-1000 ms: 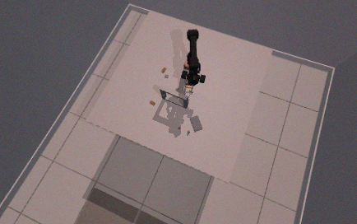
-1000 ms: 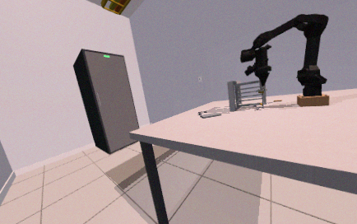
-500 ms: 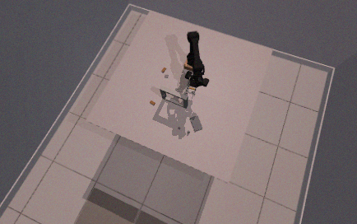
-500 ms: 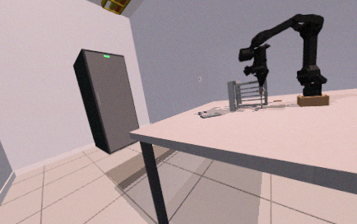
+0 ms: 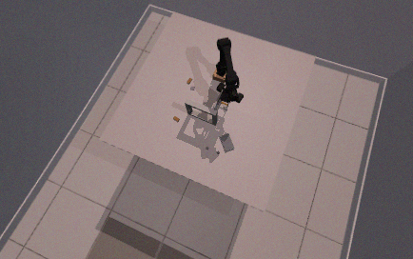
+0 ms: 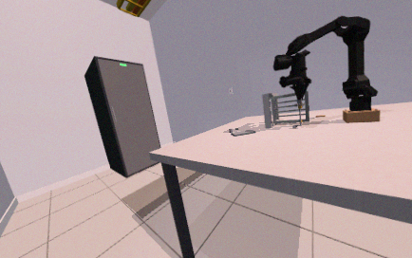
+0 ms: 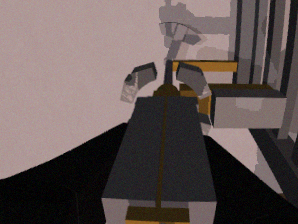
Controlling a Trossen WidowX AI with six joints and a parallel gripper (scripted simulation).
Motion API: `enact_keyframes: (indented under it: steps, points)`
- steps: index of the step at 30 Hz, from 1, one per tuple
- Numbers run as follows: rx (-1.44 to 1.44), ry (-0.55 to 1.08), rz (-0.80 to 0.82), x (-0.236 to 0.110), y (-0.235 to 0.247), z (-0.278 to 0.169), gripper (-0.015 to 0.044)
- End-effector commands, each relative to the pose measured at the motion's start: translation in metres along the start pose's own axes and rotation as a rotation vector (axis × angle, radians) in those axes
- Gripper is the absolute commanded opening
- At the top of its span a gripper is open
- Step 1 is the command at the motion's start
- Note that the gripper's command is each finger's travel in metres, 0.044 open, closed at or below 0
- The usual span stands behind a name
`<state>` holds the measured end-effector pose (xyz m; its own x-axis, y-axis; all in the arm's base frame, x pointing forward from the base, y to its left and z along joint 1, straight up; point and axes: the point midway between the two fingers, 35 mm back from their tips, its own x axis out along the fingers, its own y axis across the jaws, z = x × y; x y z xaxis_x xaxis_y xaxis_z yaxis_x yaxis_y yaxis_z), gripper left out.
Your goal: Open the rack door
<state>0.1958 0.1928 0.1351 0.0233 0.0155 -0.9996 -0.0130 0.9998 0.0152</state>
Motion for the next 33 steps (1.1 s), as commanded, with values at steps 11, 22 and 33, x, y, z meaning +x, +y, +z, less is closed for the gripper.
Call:
enact_keyframes:
  steps: [11, 22, 33]
  points:
    - [0.011, 0.001, -0.002, 0.000, 0.001, 0.000, 0.0209]
    - [0.011, 0.001, -0.002, -0.007, 0.001, 0.001, 0.0297]
    - [0.011, 0.001, -0.002, -0.020, 0.002, 0.001, 0.0297]
